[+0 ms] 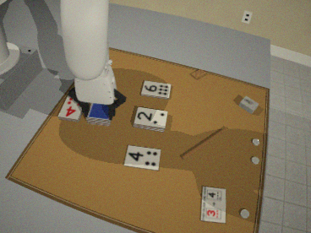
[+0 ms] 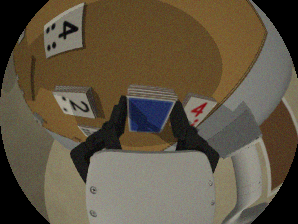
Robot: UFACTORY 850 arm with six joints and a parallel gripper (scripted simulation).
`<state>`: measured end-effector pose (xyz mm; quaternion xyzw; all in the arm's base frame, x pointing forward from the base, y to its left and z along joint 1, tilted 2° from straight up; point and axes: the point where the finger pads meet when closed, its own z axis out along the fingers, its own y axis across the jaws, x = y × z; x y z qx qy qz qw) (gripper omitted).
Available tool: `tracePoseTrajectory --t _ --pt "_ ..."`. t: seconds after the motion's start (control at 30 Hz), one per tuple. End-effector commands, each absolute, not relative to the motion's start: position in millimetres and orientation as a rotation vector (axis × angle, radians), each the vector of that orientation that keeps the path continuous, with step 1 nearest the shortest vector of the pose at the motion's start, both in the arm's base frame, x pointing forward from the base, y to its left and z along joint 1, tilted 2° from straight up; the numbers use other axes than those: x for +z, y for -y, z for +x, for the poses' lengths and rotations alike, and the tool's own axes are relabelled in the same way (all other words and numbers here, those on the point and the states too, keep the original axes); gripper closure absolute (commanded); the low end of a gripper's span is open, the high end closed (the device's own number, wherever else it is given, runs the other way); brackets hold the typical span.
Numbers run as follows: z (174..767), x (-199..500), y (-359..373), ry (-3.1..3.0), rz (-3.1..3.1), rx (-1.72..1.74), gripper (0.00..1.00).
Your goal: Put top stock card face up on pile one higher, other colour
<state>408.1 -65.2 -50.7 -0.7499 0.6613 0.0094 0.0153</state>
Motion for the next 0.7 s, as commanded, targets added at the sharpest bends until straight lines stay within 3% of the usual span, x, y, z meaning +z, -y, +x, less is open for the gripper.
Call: tracePoseTrajectory --t 0.0,0.67 --pt "408.8 -50.3 65.4 -2.057 -2.333 0.027 0.33" --pt "408.8 -50.3 65.4 -2.057 -2.333 0.027 0.37"
